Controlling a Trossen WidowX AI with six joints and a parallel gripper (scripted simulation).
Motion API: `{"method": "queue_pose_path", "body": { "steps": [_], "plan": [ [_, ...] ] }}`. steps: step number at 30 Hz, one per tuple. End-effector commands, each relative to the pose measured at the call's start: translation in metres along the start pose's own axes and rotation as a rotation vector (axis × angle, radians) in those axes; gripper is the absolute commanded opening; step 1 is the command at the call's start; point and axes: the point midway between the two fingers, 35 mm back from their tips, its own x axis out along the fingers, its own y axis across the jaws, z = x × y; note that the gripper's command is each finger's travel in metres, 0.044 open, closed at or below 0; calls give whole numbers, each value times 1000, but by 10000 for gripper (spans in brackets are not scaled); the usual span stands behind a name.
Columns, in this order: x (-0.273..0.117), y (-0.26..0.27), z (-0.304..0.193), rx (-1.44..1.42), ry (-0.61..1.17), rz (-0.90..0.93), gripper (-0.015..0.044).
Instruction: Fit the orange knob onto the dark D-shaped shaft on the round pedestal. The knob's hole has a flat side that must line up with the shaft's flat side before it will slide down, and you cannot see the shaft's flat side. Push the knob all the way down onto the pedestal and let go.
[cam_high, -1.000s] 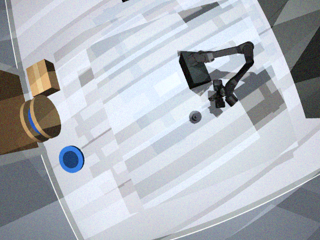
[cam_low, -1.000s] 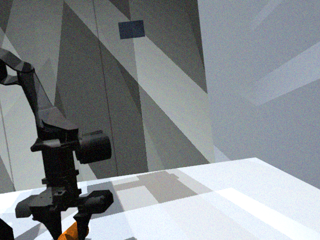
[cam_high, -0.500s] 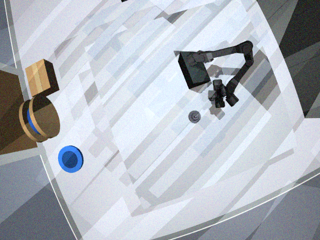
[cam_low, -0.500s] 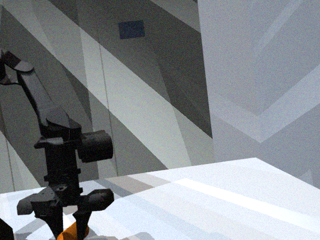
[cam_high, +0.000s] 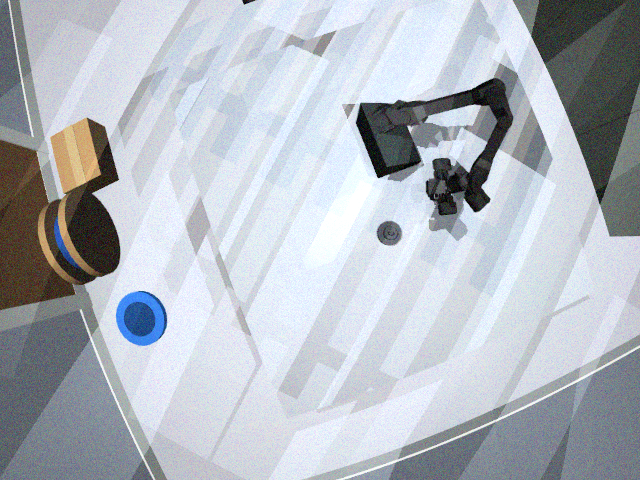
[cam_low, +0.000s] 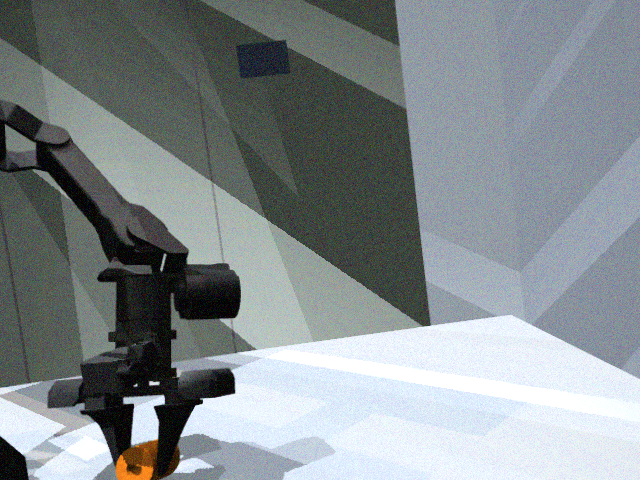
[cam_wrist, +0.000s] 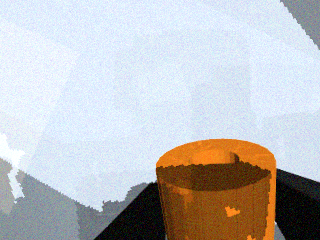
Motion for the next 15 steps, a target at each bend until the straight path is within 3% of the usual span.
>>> {"method": "queue_pose_path", "body": {
  "steps": [1, 15],
  "plan": [
    [-4, 0, -4, -1, -77, 3, 179],
    [-12, 0, -16, -1, -292, 2, 179]
  ]
}}
